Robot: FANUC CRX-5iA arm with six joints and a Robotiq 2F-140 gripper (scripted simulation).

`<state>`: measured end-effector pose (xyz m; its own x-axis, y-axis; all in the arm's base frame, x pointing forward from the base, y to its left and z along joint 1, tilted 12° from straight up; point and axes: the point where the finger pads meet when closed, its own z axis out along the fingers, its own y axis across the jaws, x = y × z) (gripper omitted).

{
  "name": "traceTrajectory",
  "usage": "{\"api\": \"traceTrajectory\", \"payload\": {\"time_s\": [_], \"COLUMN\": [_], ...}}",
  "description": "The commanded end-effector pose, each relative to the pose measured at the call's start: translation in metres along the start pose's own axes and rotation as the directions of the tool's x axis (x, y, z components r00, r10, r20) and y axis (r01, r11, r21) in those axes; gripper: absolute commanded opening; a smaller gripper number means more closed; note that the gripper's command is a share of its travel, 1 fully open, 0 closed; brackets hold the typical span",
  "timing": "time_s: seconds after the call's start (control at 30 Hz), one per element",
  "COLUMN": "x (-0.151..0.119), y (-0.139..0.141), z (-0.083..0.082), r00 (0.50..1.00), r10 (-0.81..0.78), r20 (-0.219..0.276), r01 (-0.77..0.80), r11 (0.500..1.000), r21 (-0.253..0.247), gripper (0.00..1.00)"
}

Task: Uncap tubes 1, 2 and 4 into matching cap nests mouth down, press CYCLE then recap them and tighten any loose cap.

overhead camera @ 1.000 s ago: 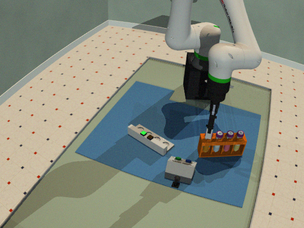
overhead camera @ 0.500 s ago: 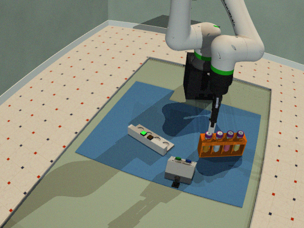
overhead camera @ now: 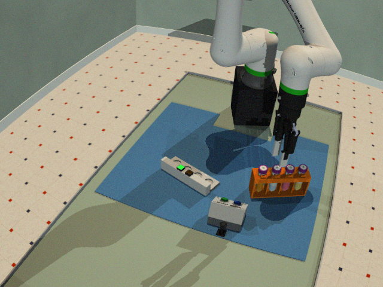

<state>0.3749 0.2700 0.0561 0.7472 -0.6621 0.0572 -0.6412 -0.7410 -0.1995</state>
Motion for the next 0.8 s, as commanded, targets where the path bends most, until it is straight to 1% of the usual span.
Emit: {"api": "traceTrajectory", "payload": {"time_s": [0.0,0.33,0.77], "x": [0.000,0.000,0.000], "y": [0.000,0.000,0.000], "z": [0.006,0.035,0.038], "r00": [1.000,1.000,1.000], "r10": [-0.001,-0.001,-0.001], "r20": [0.002,0.002,0.002], "r01": [0.001,0.001,0.001], "r11": [1.000,1.000,1.000], "r21": [-0.001,-0.001,-0.001], "gripper": [0.35,0.35,0.35]}}
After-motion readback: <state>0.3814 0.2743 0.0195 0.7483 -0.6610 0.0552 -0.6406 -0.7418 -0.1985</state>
